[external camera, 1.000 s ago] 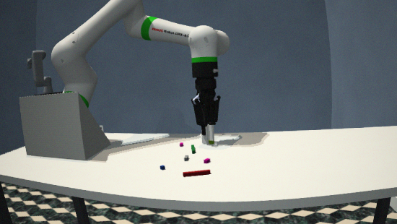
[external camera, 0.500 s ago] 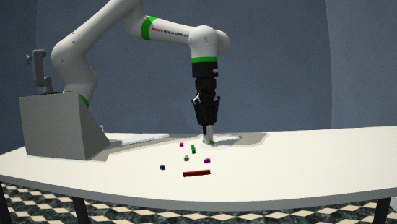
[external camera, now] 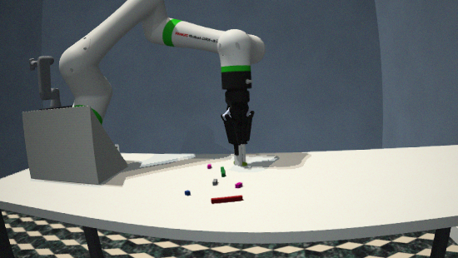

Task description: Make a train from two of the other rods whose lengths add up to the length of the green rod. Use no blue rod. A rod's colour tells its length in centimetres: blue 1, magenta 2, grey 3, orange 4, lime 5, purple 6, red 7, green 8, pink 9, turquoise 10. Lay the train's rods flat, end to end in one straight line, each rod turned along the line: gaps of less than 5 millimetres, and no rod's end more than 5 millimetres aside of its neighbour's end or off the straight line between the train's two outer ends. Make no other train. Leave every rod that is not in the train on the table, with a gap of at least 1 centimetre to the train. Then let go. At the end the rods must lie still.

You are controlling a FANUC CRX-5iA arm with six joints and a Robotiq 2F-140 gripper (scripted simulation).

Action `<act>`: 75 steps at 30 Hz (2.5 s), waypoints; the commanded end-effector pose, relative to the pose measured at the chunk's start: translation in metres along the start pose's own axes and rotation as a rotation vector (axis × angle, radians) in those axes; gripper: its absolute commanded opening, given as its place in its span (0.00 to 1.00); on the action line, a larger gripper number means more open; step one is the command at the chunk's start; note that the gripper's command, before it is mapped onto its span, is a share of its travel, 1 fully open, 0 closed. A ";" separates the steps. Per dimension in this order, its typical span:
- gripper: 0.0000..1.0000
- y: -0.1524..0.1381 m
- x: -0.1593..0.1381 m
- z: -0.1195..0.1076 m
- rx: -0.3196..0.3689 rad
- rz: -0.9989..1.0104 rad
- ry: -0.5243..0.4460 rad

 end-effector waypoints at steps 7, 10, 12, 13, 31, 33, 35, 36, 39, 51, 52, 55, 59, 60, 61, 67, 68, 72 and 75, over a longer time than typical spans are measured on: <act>0.03 0.000 0.000 0.000 0.000 0.000 0.000; 0.03 0.000 0.000 0.000 0.000 0.000 0.000; 0.03 0.000 0.000 0.000 0.000 0.000 0.000; 0.03 0.000 0.000 0.000 0.000 0.000 0.000; 0.03 0.000 0.000 -0.051 0.000 0.000 0.000; 0.03 0.000 0.000 -0.066 0.000 0.000 0.000; 0.03 0.000 0.000 -0.080 0.000 0.000 0.000; 0.03 0.000 0.000 -0.085 0.000 0.000 0.000; 0.03 0.000 0.000 -0.090 0.000 0.000 0.000; 0.03 0.000 0.000 -0.100 0.000 0.000 0.000; 0.03 -0.002 -0.002 -0.100 0.000 0.010 -0.001; 0.03 -0.034 -0.028 -0.102 0.004 0.146 -0.006; 0.03 -0.066 -0.050 -0.103 0.005 0.279 -0.010; 0.03 -0.075 -0.056 -0.103 0.006 0.312 -0.010; 0.03 -0.083 -0.061 -0.103 0.006 0.345 -0.011; 0.03 -0.136 -0.088 -0.103 0.005 0.545 -0.011; 0.03 -0.145 -0.091 -0.103 0.005 0.579 -0.010; 0.03 -0.172 -0.102 -0.103 0.003 0.679 -0.008; 0.03 -0.205 -0.112 -0.101 0.001 0.798 -0.003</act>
Point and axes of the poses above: the point where the finger pads meet when closed, its own z axis out along the fingers, its own y axis across the jaws, x = y × z, the point moved 1 cm from there along -z, back along the fingers
